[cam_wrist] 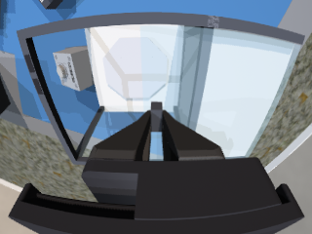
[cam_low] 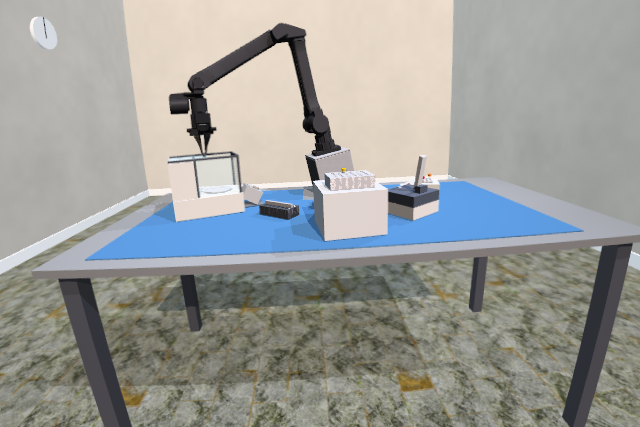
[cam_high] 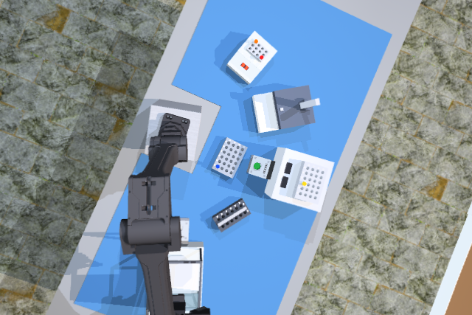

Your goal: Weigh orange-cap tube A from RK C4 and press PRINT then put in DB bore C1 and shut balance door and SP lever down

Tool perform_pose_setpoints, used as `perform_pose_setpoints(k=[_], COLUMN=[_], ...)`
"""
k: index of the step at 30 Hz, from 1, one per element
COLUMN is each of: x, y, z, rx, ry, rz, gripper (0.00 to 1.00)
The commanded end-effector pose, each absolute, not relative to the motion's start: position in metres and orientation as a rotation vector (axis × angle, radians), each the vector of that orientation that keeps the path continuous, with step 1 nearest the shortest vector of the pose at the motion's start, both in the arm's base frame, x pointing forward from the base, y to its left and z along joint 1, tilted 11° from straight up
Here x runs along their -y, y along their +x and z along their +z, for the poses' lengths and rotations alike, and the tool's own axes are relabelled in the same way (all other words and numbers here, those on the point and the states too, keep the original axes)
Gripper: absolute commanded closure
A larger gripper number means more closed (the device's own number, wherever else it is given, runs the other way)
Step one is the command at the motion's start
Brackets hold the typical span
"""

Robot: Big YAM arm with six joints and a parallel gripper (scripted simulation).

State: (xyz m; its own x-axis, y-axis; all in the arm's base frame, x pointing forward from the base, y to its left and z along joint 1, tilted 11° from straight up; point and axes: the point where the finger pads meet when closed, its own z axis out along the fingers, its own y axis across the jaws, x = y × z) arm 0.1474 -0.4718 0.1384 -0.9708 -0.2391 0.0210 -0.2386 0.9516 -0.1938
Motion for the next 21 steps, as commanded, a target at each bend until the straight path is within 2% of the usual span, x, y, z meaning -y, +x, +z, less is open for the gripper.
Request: perform_pose_setpoints(k=[1, 21], x=[0.469, 0.452], y=[0.147, 0.143], z=[0.150, 0.146], rx=[-3.093, -3.093], ry=[-0.359, -0.360], rz=[-0.358, -0.356], gripper=[0.94, 0.94])
